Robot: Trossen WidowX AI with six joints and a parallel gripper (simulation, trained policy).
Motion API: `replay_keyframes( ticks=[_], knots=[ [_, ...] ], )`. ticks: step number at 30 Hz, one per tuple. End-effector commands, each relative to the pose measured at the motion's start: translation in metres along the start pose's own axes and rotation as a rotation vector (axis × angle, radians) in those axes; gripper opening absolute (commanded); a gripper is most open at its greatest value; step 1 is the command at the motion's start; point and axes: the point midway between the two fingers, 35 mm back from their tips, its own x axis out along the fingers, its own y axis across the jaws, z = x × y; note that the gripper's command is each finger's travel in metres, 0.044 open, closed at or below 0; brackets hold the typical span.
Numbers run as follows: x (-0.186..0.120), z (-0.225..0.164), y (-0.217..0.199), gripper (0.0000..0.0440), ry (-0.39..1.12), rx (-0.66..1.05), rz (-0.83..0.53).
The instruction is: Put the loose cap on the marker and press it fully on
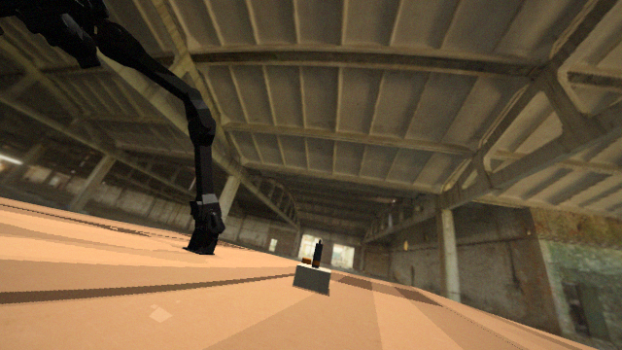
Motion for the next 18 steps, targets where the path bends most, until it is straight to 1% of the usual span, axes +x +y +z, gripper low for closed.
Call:
replay_keyframes(
  ticks=[1,6,8,10,18],
  knots=[
    [0.002,-0.002,0.001,0.0374,0.006,0.001,-0.001],
    [0.019,-0.014,0.005,0.0243,0.051,0.008,0.003],
    [0.027,-0.019,0.008,0.0200,0.071,0.008,0.006],
    [0.034,-0.025,0.012,0.0196,0.090,0.006,0.009],
    [0.055,-0.044,0.026,0.0208,0.153,-0.006,0.019]
  ],
)
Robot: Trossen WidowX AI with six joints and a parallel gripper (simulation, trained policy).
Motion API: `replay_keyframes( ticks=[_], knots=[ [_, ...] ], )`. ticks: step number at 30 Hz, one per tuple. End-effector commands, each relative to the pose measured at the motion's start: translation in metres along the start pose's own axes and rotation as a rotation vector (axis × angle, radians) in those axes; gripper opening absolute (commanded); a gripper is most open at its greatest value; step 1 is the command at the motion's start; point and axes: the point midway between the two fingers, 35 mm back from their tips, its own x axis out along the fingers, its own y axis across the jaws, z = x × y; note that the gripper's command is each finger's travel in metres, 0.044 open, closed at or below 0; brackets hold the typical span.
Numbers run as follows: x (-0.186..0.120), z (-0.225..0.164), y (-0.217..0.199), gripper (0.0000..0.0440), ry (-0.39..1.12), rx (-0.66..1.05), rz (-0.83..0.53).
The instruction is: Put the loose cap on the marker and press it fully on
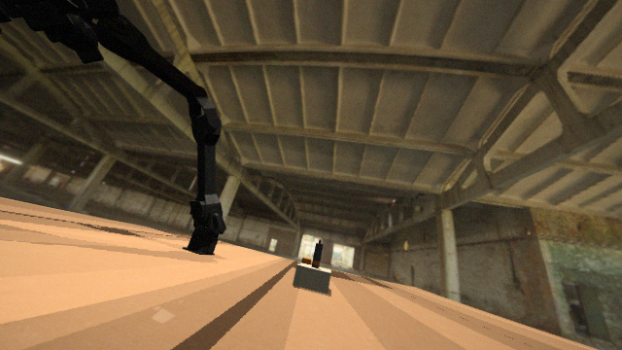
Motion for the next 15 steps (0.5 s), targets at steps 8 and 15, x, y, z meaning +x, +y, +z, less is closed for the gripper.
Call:
replay_keyframes(
  ticks=[8,15],
  knots=[
    [0.026,-0.021,0.019,0.0217,0.076,-0.020,0.007],
    [0.042,-0.035,0.032,0.0225,0.124,-0.038,0.014]
  ],
)
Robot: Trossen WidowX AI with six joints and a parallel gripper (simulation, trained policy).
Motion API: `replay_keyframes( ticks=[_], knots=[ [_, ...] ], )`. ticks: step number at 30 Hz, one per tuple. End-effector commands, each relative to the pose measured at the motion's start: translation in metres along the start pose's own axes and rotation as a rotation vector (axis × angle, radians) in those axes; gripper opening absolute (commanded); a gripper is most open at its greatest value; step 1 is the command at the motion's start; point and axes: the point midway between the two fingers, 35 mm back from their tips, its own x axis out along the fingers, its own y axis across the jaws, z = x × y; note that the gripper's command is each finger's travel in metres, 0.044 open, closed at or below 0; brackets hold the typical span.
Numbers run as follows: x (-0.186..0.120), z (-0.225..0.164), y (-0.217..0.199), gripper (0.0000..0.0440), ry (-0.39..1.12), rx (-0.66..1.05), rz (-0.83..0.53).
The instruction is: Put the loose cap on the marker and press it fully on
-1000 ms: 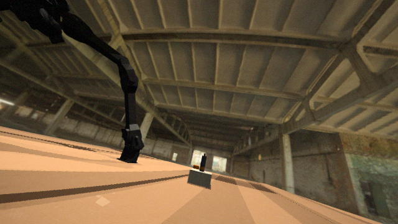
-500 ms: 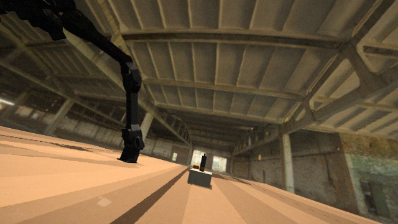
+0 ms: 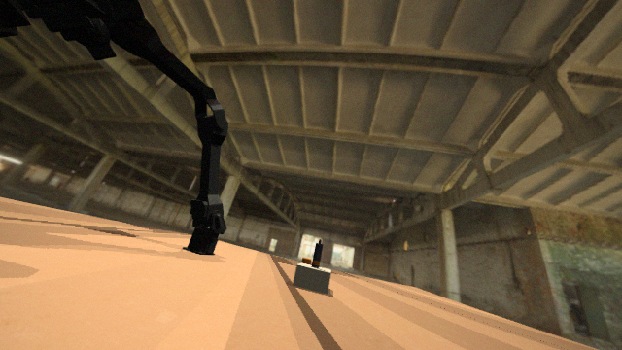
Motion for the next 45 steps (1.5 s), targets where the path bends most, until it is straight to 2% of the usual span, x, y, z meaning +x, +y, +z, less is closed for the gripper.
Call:
replay_keyframes(
  ticks=[1,45],
  knots=[
    [0.008,-0.007,0.005,0.0226,0.026,-0.006,0.000],
    [0.103,-0.089,0.088,0.0265,0.325,-0.159,0.033]
  ],
)
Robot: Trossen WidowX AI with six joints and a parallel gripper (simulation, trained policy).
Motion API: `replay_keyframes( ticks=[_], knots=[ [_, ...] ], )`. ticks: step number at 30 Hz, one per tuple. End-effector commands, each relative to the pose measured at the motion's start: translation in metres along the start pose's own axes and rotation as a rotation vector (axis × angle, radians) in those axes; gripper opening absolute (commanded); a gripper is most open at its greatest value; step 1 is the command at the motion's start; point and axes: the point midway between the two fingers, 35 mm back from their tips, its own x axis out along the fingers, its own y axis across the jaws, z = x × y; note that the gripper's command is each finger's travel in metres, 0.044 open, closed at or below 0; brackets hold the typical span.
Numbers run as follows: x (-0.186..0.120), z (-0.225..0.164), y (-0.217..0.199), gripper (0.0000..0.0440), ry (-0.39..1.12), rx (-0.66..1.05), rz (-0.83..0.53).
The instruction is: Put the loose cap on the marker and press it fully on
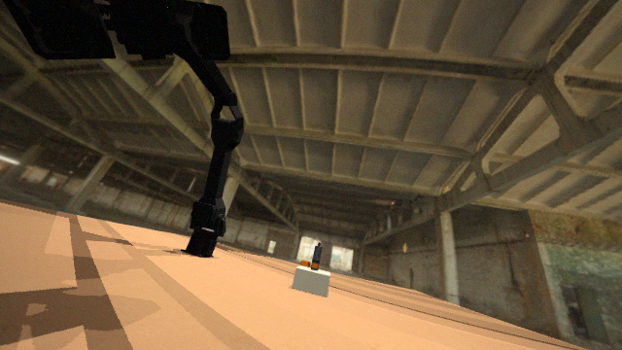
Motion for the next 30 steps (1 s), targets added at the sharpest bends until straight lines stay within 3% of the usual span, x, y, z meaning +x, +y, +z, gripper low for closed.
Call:
replay_keyframes(
  ticks=[1,30],
  knots=[
    [0.008,-0.005,0.005,0.0265,0.026,-0.011,-0.002],
    [0.075,-0.044,0.065,0.0282,0.216,-0.137,0.002]
  ],
)
